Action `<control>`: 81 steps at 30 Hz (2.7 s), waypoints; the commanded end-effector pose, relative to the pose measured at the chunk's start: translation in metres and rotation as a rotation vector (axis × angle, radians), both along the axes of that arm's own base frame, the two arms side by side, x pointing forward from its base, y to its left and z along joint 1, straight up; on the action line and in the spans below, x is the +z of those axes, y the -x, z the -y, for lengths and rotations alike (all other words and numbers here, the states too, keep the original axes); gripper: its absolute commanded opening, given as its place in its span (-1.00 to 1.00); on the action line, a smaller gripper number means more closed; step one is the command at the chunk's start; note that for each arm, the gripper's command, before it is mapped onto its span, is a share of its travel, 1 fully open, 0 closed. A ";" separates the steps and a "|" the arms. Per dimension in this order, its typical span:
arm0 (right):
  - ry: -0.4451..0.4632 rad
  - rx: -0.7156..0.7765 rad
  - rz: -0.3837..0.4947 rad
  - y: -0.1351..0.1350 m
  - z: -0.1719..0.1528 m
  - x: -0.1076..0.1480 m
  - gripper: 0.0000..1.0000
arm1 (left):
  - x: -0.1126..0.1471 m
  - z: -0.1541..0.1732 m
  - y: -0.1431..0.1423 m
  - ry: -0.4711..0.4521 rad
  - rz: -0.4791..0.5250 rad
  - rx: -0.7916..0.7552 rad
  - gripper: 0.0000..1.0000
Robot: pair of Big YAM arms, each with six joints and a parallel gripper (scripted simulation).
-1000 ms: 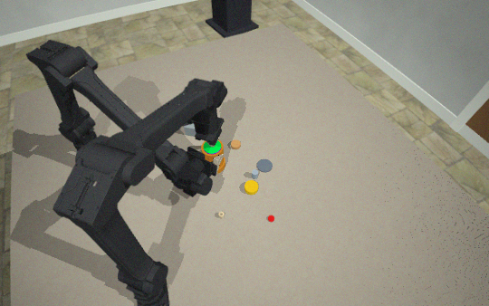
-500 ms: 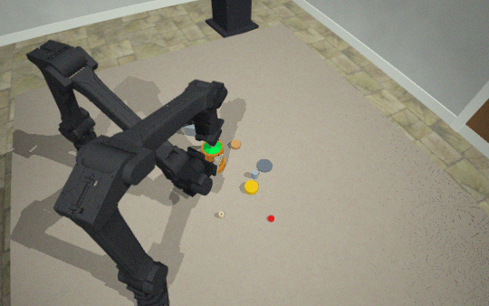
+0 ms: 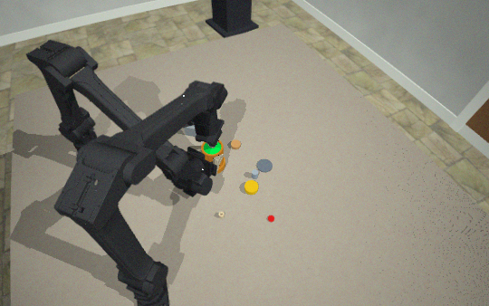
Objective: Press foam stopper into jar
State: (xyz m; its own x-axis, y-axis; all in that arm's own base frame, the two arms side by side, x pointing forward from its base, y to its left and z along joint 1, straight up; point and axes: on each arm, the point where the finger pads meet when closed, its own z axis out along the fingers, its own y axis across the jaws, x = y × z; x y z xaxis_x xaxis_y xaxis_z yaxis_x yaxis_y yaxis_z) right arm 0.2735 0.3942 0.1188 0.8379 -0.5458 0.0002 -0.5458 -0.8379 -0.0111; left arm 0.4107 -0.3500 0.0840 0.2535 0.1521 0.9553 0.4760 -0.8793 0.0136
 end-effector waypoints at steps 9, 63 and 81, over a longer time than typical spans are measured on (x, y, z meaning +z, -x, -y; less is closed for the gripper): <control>0.048 -0.006 -0.027 -0.003 0.004 -0.036 -1.00 | 0.013 0.016 -0.003 -0.013 -0.004 -0.024 0.28; 0.019 -0.007 -0.006 -0.011 -0.007 0.004 -1.00 | 0.013 0.016 -0.003 -0.013 -0.004 -0.024 0.28; -0.035 -0.006 0.030 -0.012 -0.008 0.062 -1.00 | 0.013 0.016 -0.003 -0.013 -0.004 -0.024 0.28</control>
